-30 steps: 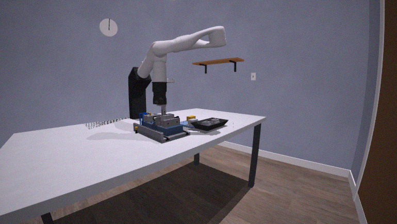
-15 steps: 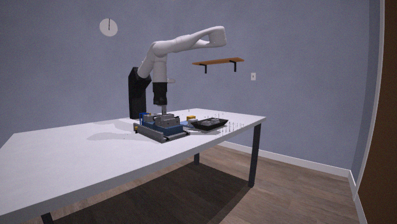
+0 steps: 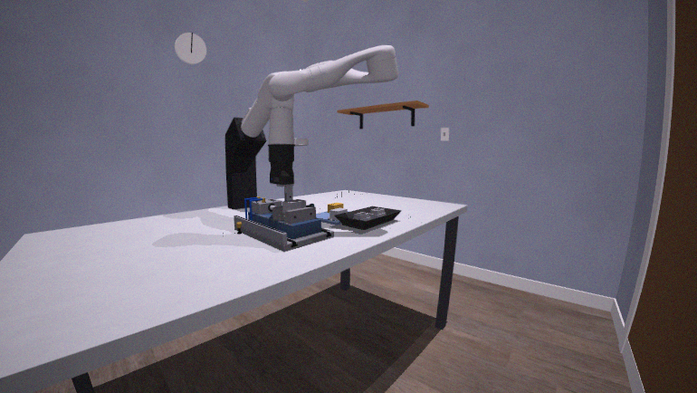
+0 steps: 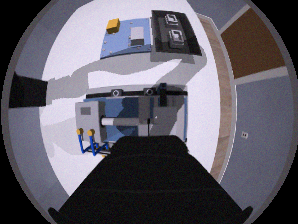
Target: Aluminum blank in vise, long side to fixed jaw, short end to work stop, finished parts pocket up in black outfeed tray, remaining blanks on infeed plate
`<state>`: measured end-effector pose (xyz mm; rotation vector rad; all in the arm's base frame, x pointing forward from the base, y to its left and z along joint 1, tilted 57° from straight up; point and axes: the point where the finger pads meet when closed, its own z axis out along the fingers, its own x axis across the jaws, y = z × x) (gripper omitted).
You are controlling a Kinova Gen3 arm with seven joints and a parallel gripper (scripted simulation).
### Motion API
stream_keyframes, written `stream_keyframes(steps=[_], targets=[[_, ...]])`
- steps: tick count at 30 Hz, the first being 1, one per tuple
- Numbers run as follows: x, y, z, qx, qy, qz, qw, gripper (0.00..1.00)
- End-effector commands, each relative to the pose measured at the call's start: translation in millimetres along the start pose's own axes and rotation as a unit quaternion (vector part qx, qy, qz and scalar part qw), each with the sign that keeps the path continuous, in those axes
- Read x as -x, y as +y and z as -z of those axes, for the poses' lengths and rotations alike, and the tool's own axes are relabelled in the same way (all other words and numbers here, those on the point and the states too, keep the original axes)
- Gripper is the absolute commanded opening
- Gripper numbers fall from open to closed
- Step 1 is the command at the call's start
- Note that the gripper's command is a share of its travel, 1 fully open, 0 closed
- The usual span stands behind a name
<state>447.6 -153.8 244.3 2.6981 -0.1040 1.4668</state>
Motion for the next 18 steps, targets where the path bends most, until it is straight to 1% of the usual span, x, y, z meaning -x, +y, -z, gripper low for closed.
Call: stream_keyframes(steps=[1, 18], targets=[[-2.0, -0.3, 1.1, -0.001, 0.000, -0.001, 1.000, 0.00], [-5.0, -0.3, 1.0, -0.001, 0.000, -0.001, 1.000, 0.00]])
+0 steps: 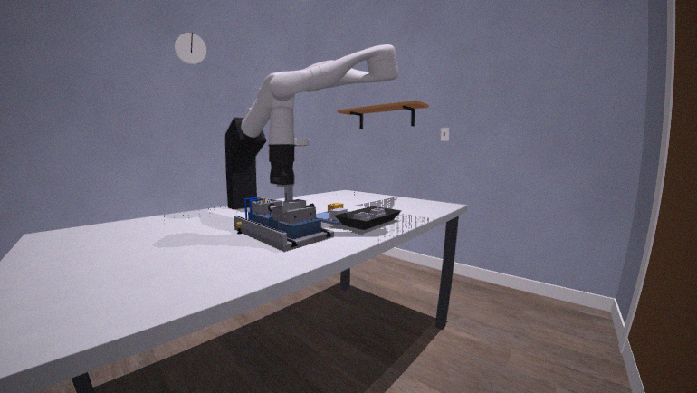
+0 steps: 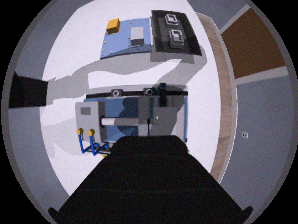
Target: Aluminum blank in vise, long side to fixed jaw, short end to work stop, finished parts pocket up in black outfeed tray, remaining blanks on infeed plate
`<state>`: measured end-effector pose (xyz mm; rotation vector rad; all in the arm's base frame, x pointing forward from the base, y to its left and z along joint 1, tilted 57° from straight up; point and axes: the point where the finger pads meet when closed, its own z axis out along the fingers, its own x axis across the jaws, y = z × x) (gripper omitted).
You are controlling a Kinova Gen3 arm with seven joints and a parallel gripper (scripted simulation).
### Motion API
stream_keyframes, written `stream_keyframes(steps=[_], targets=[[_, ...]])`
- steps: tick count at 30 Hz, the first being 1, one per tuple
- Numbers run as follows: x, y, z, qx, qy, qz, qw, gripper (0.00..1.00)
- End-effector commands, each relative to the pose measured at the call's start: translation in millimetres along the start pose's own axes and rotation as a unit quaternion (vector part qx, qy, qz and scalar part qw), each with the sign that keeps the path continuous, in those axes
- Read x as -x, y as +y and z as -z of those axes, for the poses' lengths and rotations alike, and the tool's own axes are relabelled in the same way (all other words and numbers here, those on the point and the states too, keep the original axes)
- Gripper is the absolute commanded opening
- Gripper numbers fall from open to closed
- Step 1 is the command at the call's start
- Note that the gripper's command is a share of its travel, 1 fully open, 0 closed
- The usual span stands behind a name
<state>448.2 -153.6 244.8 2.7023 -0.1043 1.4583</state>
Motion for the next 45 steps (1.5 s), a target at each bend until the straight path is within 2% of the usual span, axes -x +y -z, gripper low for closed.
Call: stream_keyframes(steps=[1, 34, 45], targets=[[-4.3, -0.1, 1.2, -0.001, 0.003, -0.001, 1.000, 0.00], [-4.6, -0.1, 1.2, -0.001, 0.003, -0.001, 1.000, 0.00], [2.6, -1.0, 1.8, -0.001, 0.002, -0.004, 1.000, 0.00]])
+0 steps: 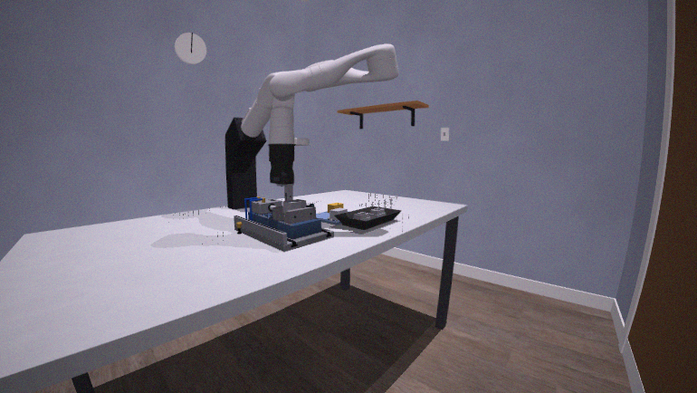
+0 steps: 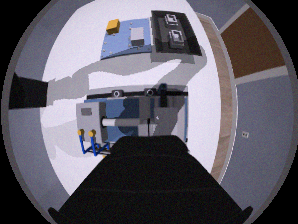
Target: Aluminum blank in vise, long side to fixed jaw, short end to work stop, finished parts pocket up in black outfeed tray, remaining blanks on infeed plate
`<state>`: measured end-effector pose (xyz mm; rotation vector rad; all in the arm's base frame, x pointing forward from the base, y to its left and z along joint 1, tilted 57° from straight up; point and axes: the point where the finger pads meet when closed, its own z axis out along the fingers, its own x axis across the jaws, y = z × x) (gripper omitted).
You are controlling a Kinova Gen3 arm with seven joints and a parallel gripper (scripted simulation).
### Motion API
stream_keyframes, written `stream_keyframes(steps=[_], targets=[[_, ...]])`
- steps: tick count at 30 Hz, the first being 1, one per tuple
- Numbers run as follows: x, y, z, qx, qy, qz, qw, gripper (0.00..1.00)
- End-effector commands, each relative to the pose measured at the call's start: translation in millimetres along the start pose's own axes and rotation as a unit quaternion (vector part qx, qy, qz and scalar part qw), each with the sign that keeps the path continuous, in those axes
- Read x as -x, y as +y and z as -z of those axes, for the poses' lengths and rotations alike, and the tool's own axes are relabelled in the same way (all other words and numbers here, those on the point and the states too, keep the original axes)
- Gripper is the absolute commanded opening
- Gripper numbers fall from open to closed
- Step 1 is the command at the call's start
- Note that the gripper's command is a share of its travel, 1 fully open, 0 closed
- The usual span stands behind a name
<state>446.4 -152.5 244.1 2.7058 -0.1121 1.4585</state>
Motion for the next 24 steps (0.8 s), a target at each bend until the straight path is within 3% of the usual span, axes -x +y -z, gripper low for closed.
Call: stream_keyframes(steps=[1, 24], targets=[[1.7, -0.1, 0.7, 0.000, 0.002, -0.001, 1.000, 0.00], [8.2, 0.2, 0.8, 0.000, 0.003, 0.000, 1.000, 0.00]])
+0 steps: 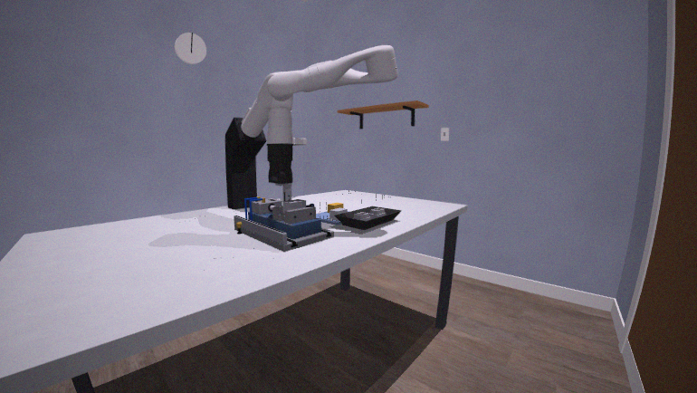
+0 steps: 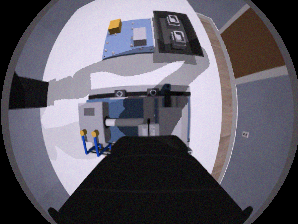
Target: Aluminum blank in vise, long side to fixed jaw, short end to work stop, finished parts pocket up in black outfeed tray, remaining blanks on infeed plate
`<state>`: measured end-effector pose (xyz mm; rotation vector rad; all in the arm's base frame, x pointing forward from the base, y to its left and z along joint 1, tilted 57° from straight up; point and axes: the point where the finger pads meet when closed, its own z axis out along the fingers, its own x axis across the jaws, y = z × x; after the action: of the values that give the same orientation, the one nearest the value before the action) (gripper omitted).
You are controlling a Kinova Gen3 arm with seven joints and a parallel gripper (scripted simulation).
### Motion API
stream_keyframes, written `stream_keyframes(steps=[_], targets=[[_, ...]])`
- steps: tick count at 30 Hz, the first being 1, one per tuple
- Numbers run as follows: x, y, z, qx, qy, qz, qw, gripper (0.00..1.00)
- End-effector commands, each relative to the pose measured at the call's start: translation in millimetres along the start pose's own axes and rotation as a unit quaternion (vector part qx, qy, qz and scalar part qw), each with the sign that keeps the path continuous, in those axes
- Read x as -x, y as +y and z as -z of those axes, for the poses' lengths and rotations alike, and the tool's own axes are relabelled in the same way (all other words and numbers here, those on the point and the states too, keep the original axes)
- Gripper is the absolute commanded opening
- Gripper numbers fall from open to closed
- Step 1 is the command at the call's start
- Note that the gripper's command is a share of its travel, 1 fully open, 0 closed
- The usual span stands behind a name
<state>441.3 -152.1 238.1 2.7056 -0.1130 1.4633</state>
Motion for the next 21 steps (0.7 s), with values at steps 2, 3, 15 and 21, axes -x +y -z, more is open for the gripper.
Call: stream_keyframes(steps=[2, 3, 15, 21], targets=[[1, 0, 1.0, 0.000, 0.001, 0.001, 1.000, 0.00], [1, 0, 2.0, 0.000, 0.001, 0.000, 1.000, 0.00], [4, -5, 32.2, -0.006, -0.003, 0.004, 1.000, 0.00], [3, -5, 49.4, -0.006, -0.003, 0.005, 1.000, 0.00]])
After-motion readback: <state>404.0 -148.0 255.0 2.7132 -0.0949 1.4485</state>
